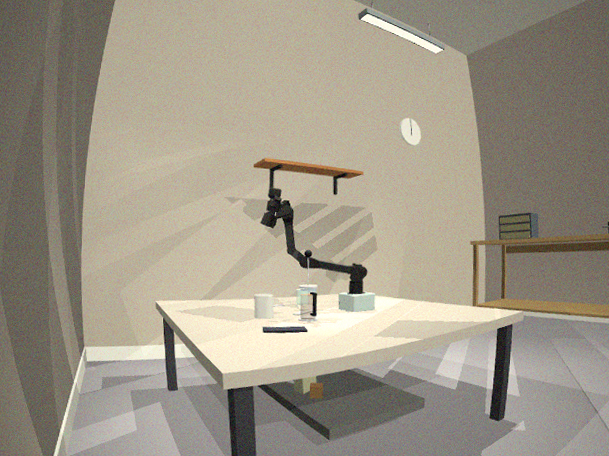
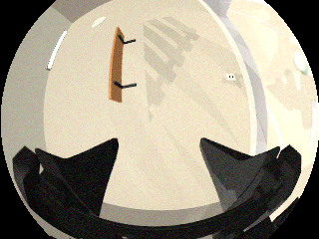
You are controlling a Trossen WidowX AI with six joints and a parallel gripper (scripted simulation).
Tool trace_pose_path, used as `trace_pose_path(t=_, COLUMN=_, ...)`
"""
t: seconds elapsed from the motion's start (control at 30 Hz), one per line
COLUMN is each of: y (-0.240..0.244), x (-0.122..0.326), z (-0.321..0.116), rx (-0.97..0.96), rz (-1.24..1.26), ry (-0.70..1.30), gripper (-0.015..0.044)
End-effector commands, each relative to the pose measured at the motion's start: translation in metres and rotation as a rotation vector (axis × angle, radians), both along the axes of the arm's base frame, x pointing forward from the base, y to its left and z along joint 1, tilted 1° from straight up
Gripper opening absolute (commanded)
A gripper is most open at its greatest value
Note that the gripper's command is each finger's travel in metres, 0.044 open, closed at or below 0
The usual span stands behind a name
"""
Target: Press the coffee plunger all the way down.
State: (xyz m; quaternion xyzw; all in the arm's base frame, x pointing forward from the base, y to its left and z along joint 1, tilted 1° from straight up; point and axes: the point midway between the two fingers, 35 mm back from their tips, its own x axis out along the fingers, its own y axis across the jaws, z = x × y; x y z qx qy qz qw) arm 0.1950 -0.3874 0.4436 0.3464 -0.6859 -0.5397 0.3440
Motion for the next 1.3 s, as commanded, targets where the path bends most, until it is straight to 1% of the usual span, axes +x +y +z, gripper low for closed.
trace_pose_path(t=0.0, y=0.0, x=-0.001, z=0.001, rx=-0.004, rz=-0.001, ry=-0.004, gripper=0.0426)
trace_pose_path(t=0.03, y=0.0, x=-0.003, z=0.004, rx=-0.01, rz=0.002, ry=-0.005, gripper=0.044)
trace_pose_path(t=0.2, y=0.002, x=-0.016, z=0.017, rx=-0.068, rz=0.013, ry=-0.041, gripper=0.044)
trace_pose_path(t=0.43, y=0.014, x=-0.065, z=0.055, rx=-0.257, rz=-0.004, ry=-0.188, gripper=0.044)
trace_pose_path(t=0.53, y=0.02, x=-0.081, z=0.069, rx=-0.317, rz=-0.003, ry=-0.212, gripper=0.044)
trace_pose_path(t=0.67, y=0.035, x=-0.123, z=0.095, rx=-0.484, rz=-0.028, ry=-0.301, gripper=0.044)
trace_pose_path(t=0.87, y=0.075, x=-0.191, z=0.137, rx=-0.81, rz=-0.04, ry=-0.418, gripper=0.044)
trace_pose_path(t=0.93, y=0.083, x=-0.198, z=0.141, rx=-0.837, rz=-0.042, ry=-0.407, gripper=0.044)
trace_pose_path(t=1.03, y=0.097, x=-0.213, z=0.149, rx=-0.93, rz=-0.04, ry=-0.441, gripper=0.044)
trace_pose_path(t=1.17, y=0.141, x=-0.251, z=0.17, rx=-1.161, rz=-0.046, ry=-0.462, gripper=0.044)
trace_pose_path(t=1.27, y=0.177, x=-0.273, z=0.183, rx=-1.32, rz=-0.041, ry=-0.434, gripper=0.044)
